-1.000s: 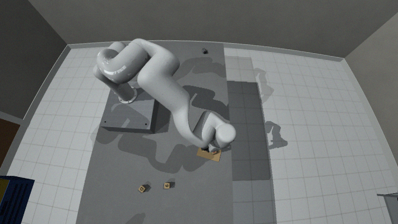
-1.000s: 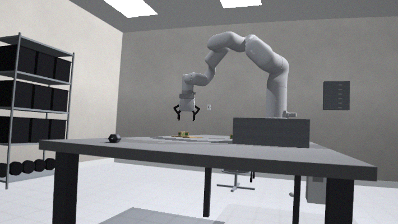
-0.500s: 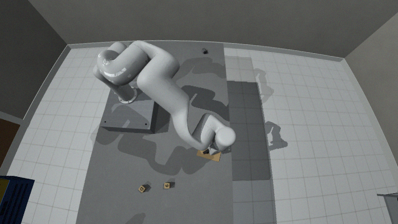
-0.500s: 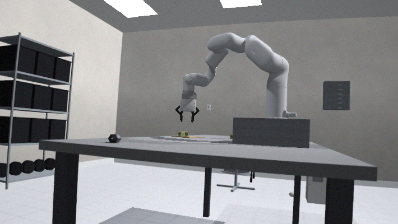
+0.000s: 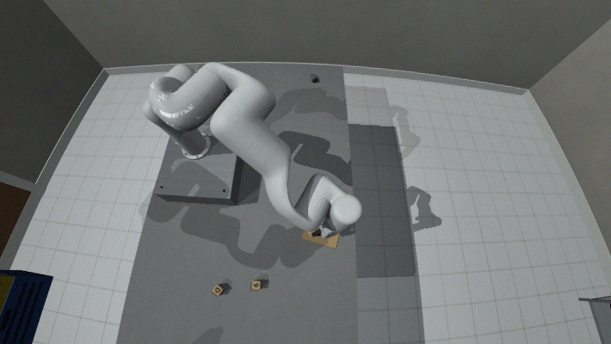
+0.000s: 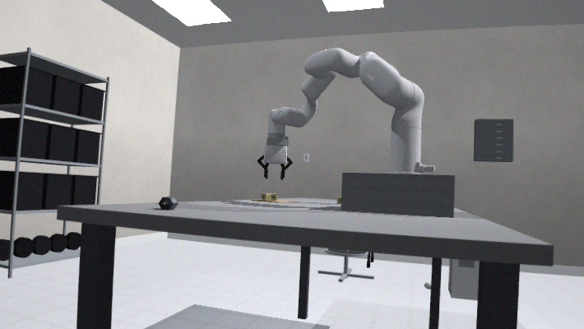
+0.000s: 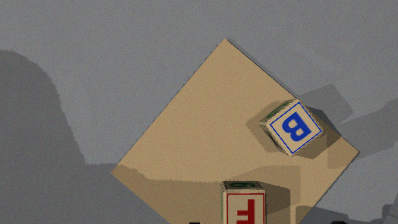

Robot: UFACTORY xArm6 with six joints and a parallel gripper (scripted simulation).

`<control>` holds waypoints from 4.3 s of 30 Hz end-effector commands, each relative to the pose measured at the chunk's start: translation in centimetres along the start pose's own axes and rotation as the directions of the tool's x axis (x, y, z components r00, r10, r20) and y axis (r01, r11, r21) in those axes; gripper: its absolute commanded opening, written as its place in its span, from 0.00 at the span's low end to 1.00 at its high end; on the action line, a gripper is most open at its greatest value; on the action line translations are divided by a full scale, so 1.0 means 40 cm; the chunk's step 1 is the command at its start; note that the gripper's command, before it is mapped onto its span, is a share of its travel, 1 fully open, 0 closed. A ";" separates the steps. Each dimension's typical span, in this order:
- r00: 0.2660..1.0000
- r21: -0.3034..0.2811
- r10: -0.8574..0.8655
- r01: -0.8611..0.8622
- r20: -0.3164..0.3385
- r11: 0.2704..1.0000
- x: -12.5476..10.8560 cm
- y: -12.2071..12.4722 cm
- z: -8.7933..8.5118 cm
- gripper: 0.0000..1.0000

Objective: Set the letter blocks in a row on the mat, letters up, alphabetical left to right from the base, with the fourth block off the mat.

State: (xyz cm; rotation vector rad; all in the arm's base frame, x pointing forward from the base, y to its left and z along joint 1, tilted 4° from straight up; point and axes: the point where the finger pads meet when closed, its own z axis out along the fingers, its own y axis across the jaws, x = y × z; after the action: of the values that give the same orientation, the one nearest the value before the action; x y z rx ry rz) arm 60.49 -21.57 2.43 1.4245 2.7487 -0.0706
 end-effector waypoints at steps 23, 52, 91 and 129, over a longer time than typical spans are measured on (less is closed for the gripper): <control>1.000 -0.003 0.000 0.000 0.004 1.000 -0.004 0.002 0.049 0.69; 1.000 -0.003 0.000 0.000 0.004 1.000 -0.005 0.003 0.122 0.69; 1.000 -0.003 0.000 0.000 0.004 1.000 -0.005 0.003 0.205 0.69; 1.000 -0.003 0.000 0.000 0.004 1.000 -0.005 0.003 0.212 0.69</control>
State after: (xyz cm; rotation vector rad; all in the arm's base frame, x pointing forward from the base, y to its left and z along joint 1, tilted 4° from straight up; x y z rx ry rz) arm 60.68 -22.13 -6.28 1.4245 2.7490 -0.0705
